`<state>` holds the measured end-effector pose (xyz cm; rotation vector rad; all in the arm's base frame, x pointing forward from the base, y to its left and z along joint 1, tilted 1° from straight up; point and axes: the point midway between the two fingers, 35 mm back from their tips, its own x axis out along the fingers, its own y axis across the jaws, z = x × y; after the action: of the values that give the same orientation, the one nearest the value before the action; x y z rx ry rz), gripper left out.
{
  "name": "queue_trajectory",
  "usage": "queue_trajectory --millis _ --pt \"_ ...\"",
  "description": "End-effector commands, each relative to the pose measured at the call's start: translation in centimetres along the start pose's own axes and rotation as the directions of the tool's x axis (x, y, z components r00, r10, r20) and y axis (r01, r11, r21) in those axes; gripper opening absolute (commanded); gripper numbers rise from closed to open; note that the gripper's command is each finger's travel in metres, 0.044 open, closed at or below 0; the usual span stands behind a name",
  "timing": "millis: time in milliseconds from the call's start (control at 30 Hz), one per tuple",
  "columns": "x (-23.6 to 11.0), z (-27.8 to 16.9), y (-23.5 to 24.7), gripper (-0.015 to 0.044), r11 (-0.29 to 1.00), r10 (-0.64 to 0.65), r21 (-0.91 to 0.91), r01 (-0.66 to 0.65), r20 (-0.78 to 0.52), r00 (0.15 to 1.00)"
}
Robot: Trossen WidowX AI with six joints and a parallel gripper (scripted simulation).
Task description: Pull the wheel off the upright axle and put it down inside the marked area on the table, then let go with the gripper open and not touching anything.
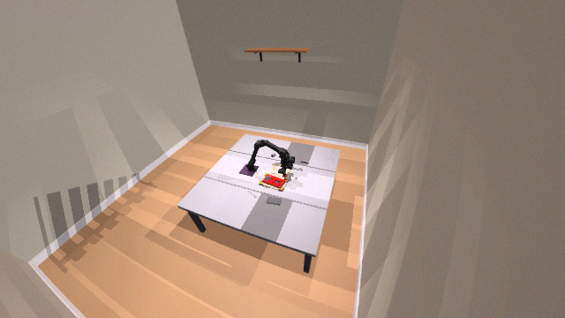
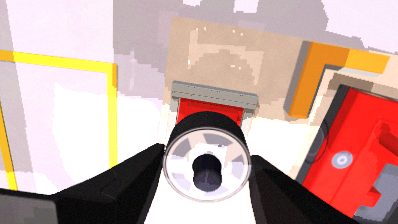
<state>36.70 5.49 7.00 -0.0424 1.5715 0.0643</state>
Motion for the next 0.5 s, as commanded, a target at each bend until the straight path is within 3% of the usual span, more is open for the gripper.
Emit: queue_trajectory --millis 0,467 --pt "-0.63 0.02 -0.01 0.0000 1.000 -0.001 0.001 0.001 0.006 1.000" --pt "-1.09 0.03 0.00 0.0000 1.000 -0.001 0.001 0.001 0.007 1.000"
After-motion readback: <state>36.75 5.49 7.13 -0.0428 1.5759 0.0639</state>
